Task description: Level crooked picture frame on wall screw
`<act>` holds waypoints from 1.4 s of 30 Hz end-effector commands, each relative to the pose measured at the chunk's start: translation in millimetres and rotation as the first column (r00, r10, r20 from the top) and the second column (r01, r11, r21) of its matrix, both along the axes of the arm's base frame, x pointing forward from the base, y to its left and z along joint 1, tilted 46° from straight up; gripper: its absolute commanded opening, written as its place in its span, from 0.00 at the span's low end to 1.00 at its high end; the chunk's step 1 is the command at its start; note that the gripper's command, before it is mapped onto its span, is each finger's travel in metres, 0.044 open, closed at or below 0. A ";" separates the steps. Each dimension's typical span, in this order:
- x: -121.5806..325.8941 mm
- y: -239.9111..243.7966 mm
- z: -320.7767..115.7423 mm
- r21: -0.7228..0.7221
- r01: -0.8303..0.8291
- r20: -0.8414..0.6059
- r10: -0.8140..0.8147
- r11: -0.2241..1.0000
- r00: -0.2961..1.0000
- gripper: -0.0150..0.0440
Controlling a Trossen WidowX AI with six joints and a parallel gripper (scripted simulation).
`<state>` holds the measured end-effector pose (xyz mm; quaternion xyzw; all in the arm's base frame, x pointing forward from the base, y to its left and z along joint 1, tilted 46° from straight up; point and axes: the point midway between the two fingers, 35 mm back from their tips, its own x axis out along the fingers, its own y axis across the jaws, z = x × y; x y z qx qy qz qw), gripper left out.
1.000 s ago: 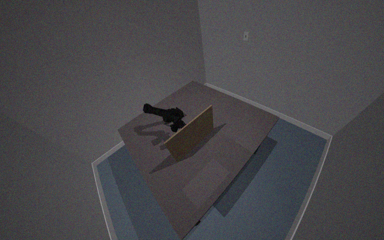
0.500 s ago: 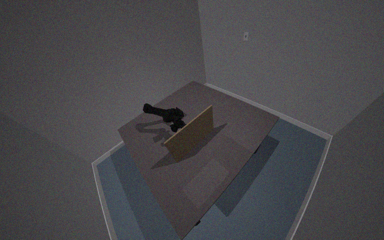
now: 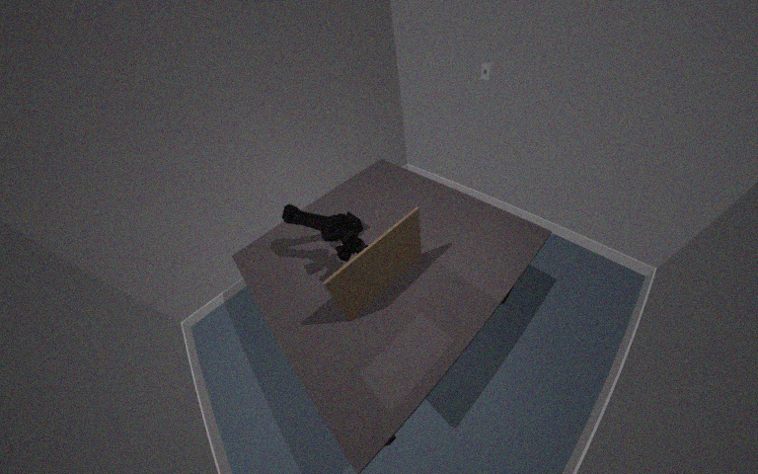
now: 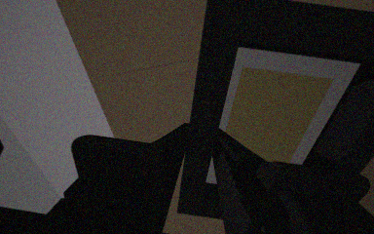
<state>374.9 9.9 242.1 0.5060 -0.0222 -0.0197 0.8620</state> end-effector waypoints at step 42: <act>0.4 8.0 -1.8 0.004 -0.009 0.007 0.009 1.000 1.000 0.25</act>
